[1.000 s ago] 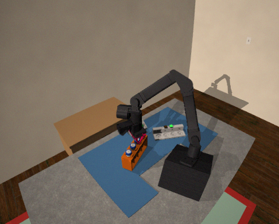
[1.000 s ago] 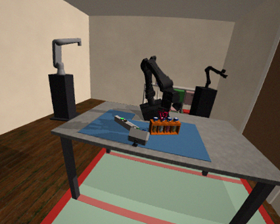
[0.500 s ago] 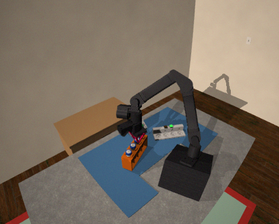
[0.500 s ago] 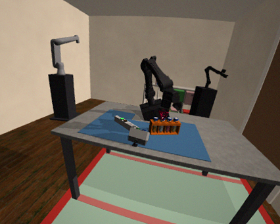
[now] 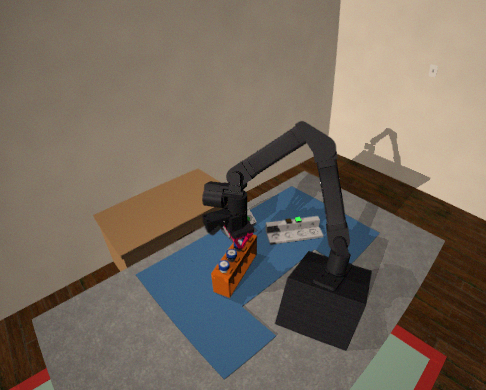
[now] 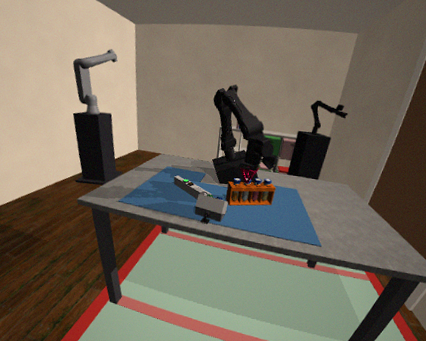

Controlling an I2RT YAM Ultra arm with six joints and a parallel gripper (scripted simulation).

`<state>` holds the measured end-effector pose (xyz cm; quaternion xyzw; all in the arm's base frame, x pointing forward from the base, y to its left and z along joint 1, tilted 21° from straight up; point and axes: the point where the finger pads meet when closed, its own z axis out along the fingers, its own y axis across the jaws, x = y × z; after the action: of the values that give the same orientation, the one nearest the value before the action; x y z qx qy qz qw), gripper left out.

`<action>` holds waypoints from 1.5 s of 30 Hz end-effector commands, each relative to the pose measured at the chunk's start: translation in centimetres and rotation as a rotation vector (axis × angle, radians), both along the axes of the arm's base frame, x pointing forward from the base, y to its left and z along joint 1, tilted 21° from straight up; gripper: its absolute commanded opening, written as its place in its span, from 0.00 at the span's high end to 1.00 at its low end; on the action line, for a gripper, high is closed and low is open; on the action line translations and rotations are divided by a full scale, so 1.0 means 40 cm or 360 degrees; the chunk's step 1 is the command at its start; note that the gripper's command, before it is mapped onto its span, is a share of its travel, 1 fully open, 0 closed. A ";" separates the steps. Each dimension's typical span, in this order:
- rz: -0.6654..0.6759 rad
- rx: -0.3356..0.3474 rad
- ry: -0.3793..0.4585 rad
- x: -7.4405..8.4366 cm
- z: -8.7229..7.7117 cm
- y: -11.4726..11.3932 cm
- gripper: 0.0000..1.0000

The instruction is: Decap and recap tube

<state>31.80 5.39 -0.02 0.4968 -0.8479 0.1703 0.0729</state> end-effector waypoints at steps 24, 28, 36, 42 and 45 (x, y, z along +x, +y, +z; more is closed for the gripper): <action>-0.1877 0.0106 -0.0739 0.005 0.005 0.003 1.00; -0.2026 0.0114 -0.0796 0.005 0.004 0.003 1.00; -0.2280 0.0127 -0.0894 0.005 0.004 0.003 1.00; -0.2280 0.0127 -0.0894 0.005 0.004 0.003 0.51; -0.2280 0.0127 -0.0894 0.005 0.004 0.003 0.51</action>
<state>31.86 5.39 -0.06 -0.2272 -0.9561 0.1730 -0.0654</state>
